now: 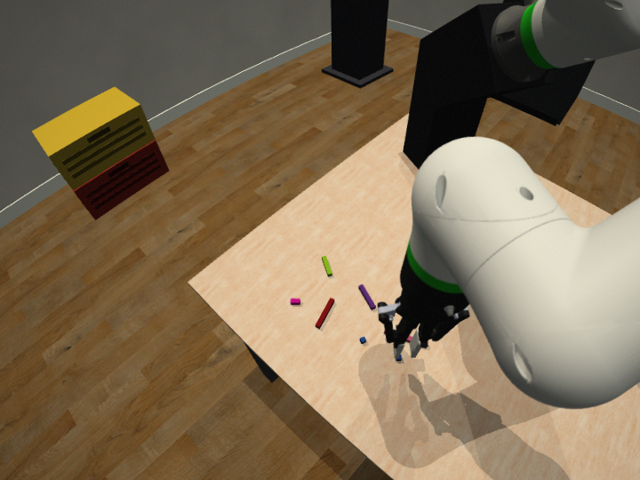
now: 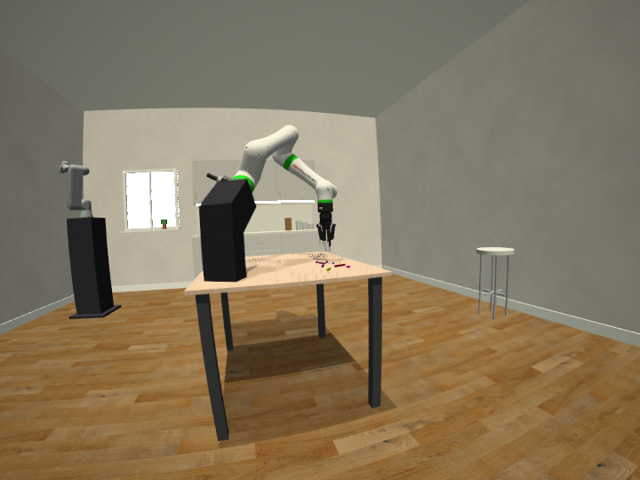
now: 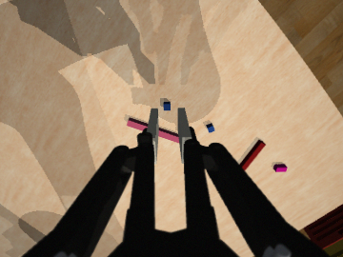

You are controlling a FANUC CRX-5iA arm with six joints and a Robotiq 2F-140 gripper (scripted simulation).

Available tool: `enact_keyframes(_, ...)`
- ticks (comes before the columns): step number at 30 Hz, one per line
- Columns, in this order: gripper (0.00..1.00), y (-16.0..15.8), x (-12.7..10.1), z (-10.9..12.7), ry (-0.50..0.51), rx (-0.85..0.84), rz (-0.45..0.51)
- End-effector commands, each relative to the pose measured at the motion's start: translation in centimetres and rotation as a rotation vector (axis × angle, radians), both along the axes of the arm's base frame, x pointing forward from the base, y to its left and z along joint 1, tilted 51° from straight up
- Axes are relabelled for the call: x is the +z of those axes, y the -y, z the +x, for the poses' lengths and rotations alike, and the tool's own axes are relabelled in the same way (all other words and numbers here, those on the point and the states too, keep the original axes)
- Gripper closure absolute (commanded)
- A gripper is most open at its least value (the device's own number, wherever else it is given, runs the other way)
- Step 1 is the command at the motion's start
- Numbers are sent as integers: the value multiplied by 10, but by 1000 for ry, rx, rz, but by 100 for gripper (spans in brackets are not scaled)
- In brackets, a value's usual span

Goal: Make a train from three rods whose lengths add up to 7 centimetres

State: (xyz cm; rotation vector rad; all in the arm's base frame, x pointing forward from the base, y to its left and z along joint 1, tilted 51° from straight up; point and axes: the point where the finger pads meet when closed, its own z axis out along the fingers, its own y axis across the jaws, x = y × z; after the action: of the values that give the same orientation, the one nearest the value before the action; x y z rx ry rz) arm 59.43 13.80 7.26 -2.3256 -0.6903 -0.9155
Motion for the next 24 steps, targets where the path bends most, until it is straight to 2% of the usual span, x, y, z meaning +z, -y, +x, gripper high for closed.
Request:
enact_keyframes(1, 85, 0, 0, 0, -2, -2, 1)
enact_keyframes(24, 85, -18, -16, 13, -9, -8, 5)
